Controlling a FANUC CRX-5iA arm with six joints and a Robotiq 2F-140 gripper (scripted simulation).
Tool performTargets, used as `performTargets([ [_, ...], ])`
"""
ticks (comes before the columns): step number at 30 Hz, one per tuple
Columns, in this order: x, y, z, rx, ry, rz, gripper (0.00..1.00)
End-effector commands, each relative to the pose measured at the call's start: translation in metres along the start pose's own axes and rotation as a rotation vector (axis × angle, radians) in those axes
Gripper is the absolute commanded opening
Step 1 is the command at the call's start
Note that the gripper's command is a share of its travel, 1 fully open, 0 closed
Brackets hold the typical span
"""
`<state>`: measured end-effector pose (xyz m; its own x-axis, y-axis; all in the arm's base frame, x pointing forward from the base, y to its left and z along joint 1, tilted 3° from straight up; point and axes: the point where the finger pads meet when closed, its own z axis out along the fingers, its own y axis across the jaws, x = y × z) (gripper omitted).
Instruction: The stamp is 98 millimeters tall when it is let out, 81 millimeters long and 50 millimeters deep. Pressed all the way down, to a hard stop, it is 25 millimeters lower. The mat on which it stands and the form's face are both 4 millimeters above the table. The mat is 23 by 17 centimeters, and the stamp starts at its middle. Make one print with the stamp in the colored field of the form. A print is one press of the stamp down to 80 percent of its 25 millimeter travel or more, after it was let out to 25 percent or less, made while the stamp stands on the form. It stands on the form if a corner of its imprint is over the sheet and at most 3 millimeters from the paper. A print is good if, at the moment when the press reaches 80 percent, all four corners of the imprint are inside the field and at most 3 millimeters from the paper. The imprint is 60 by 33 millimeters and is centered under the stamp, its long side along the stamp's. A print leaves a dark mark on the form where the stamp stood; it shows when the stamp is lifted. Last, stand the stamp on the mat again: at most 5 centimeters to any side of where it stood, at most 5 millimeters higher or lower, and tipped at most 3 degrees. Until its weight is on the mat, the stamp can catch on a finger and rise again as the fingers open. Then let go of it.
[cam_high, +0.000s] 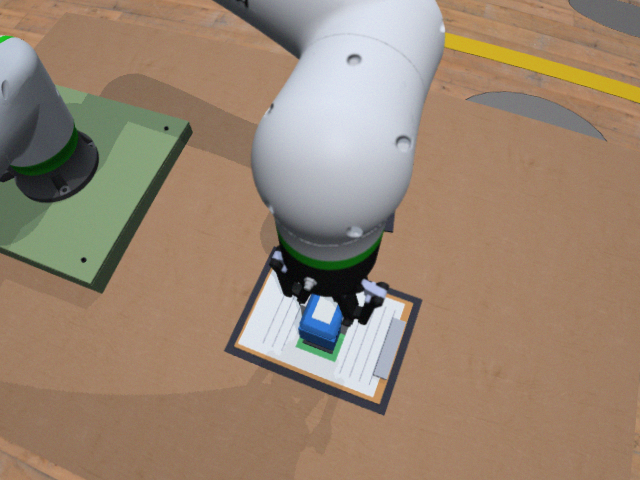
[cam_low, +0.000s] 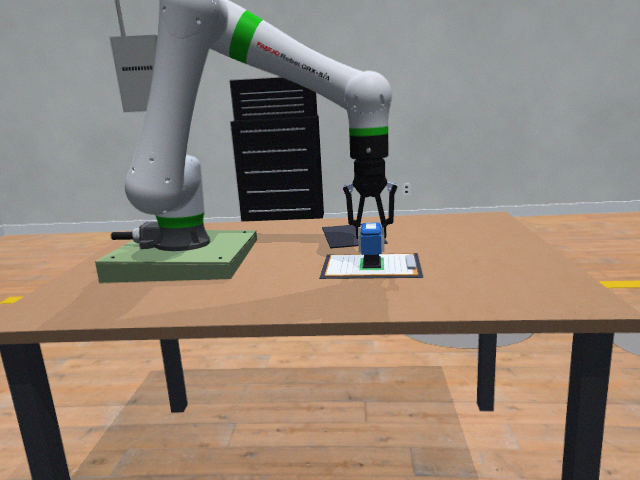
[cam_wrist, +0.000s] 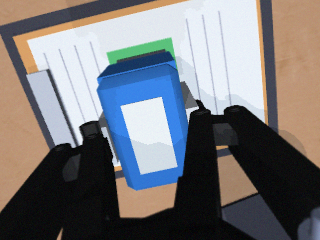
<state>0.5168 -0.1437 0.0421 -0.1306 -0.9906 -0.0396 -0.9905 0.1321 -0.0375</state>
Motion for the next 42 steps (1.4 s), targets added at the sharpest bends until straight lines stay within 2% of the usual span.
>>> performTargets([
  [1, 0.000, 0.000, 0.000, 0.000, 0.000, 0.000, 0.20],
  [7, 0.000, 0.000, -0.002, 0.000, 0.000, 0.000, 0.20],
  [14, 0.000, 0.000, -0.038, 0.000, 0.000, 0.000, 0.20],
  [25, -0.005, 0.000, -0.038, 0.000, 0.000, 0.000, 0.20],
  [27, -0.031, -0.001, -0.038, 0.000, 0.001, -0.001, 0.20],
  [29, -0.081, 0.002, -0.038, -0.001, 0.001, -0.004, 0.20],
  [30, -0.097, 0.005, -0.037, -0.001, 0.002, -0.005, 0.20],
  [35, -0.165, 0.028, -0.037, 0.000, 0.001, -0.013, 0.20],
  [37, -0.165, 0.028, -0.037, 0.000, 0.001, -0.013, 0.20],
  [38, -0.204, 0.040, -0.037, 0.000, 0.001, -0.013, 0.20],
  [42, -0.250, 0.056, -0.037, 0.001, 0.000, -0.014, 0.20],
])
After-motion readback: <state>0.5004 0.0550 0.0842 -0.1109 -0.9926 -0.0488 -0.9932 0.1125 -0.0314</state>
